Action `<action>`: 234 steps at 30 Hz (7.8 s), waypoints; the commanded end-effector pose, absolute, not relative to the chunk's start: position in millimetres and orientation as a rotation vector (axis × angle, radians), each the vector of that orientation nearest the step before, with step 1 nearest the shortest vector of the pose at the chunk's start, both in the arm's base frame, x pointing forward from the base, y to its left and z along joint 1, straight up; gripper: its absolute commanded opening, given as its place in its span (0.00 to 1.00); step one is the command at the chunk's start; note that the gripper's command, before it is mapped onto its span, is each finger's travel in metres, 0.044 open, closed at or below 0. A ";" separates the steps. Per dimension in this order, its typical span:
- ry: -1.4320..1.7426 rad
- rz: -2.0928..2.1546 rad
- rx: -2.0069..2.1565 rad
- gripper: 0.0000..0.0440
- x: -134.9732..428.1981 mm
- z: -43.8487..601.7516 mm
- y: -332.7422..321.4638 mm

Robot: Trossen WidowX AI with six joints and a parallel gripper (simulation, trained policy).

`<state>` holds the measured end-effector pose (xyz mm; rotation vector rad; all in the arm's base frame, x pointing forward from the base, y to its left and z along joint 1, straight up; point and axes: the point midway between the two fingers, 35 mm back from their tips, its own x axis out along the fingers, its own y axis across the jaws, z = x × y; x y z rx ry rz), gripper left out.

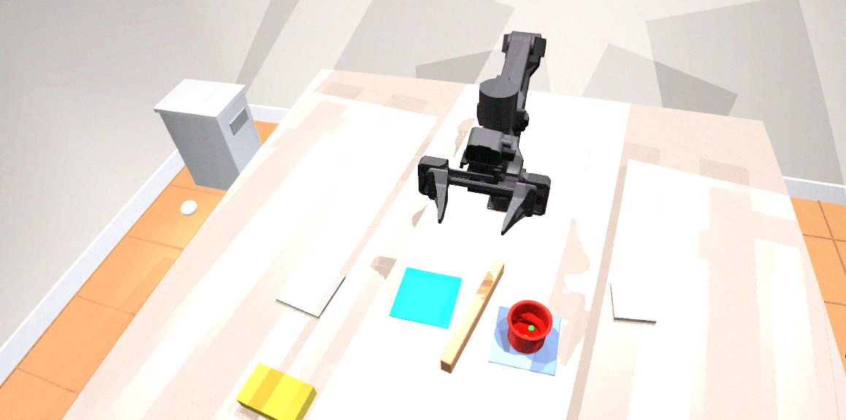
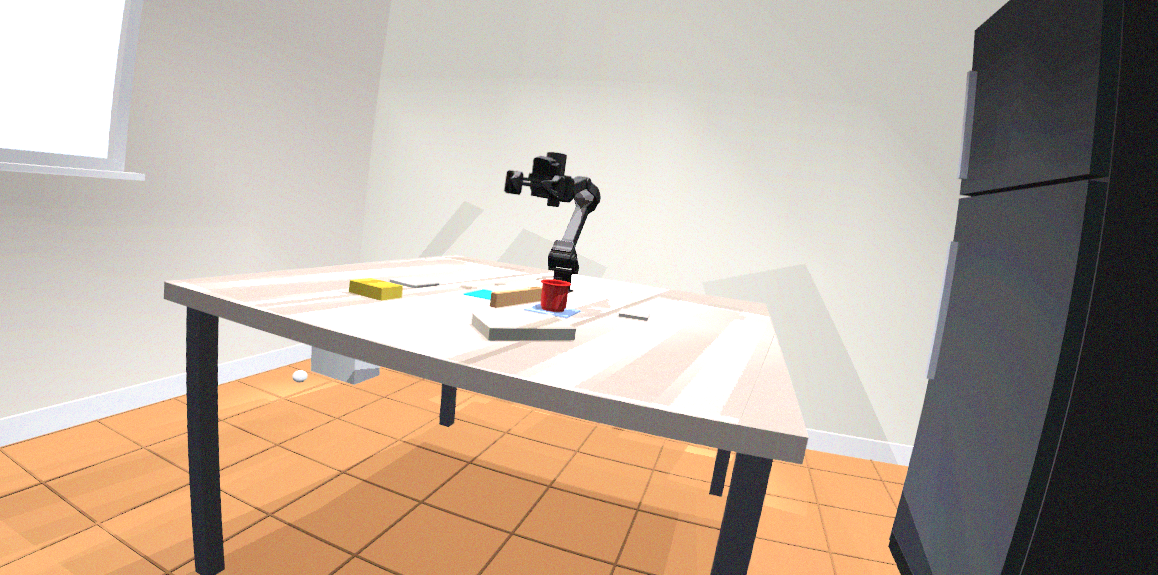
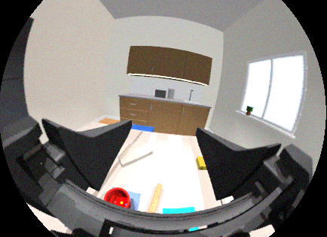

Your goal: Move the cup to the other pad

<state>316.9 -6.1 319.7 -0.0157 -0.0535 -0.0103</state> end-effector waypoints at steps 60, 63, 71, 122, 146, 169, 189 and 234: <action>0.527 0.027 0.459 0.28 364.5 320.9 55.6; 0.568 0.016 0.492 0.28 365.6 318.7 59.5; 0.679 -0.024 0.578 0.29 367.4 311.2 69.8; 1.370 -0.542 0.641 0.33 334.6 198.4 79.5; 1.503 -0.730 0.553 0.40 320.3 124.1 74.7; 1.566 -0.671 0.437 0.03 312.2 55.6 70.0; 1.495 -0.674 0.527 0.00 311.9 99.5 60.4; 1.169 -0.846 0.856 0.00 320.7 160.4 -63.1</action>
